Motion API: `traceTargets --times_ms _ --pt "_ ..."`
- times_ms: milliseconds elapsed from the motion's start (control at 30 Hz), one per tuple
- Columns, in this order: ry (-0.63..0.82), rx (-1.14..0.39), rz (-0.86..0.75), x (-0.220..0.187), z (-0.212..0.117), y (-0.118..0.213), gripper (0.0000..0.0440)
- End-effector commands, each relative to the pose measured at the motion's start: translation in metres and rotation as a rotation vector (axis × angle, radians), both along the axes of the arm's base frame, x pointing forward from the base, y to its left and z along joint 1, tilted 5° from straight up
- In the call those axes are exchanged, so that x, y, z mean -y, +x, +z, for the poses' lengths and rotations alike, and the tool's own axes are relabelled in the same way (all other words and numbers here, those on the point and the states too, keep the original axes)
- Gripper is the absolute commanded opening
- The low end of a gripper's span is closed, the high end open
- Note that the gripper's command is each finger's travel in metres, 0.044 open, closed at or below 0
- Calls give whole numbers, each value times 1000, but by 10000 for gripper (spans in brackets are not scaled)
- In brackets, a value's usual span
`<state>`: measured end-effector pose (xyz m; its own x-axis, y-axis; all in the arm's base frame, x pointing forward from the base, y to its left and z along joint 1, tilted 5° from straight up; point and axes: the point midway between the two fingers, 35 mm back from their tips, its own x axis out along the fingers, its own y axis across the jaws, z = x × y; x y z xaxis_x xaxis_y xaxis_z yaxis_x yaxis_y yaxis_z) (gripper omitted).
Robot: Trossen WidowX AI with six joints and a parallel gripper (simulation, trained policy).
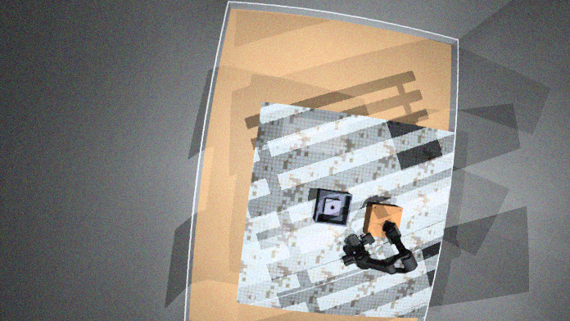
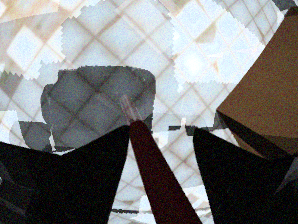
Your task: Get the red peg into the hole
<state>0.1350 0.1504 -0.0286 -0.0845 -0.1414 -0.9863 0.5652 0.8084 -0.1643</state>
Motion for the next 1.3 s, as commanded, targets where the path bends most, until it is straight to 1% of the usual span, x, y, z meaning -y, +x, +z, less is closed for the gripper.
traceTargets --times_ms 0,67,133,167,200,433,767,1067,1267 --pt "-15 -26 4 1 -6 -2 121" --pt "-26 -36 5 1 -8 -3 68" --pt "-39 -47 6 2 -9 -3 25" --pt "-45 -52 7 2 -10 -3 8" --pt "-49 -46 14 1 -8 -1 3" --pt "-52 -5 43 -7 15 13 0" --pt "-56 55 39 -12 58 34 0" --pt "-62 123 -31 -8 94 59 0" --pt "-76 164 -105 2 109 79 0"
